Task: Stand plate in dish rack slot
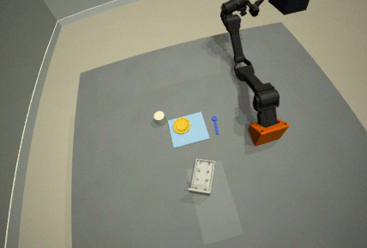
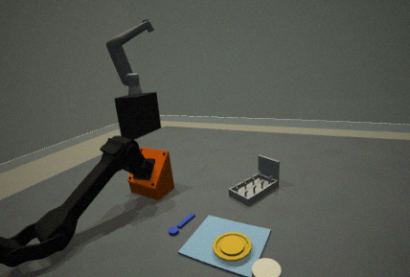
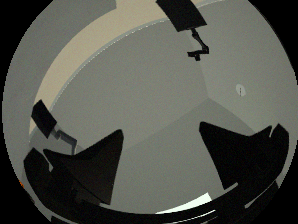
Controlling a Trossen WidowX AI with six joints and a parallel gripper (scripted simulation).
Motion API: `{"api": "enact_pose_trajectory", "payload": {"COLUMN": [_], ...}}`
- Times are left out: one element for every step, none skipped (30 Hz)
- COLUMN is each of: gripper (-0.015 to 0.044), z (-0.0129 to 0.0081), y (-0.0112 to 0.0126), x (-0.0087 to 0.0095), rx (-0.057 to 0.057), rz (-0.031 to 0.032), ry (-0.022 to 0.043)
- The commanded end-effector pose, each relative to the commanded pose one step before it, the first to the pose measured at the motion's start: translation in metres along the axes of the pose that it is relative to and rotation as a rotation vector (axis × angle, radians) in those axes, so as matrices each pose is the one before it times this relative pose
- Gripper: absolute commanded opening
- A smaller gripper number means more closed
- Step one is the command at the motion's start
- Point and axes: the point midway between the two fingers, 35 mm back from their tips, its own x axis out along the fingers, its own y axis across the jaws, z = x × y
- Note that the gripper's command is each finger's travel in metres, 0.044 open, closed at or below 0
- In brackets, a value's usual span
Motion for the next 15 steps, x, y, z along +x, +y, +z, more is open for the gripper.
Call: {"api": "enact_pose_trajectory", "payload": {"gripper": [0.04,0.04,0.04,0.04,0.04,0.04,0.04,0.04,0.04,0.04,0.04,0.04,0.04,0.04,0.04], "z": [-0.00053,-0.00159,-0.00266,-0.0035,-0.00456,-0.00514,-0.00962,-0.00964,-0.00965,-0.00967,-0.00908,-0.00909,-0.00909,-0.00909,-0.00909], "y": [-0.00044,-0.00133,-0.00217,-0.00257,-0.00256,-0.00236,-0.00128,-0.00136,-0.00142,-0.0015,-0.00215,-0.00222,-0.00229,-0.00236,-0.00243], "x": [0.00017,0.0005,0.00083,0.00108,0.0014,0.00157,0.0029,0.00288,0.00287,0.00285,0.00236,0.00237,0.00238,0.00238,0.00239], "rx": [-0.0027,-0.0082,-0.0138,-0.0155,-0.0118,-0.0082,0.022,0.0218,0.0217,0.0214,0.0216,0.0214,0.0211,0.0209,0.0206], "rz": [-0.00219,-0.00657,-0.0109,-0.01316,-0.01359,-0.01304,-0.00942,-0.00961,-0.00975,-0.00994,-0.01216,-0.01233,-0.01249,-0.01266,-0.01283], "ry": [0.00086,0.00262,0.00448,0.00611,0.00838,0.0098,0.01981,0.02012,0.02044,0.02073,0.01853,0.01878,0.01903,0.01927,0.0195]}}
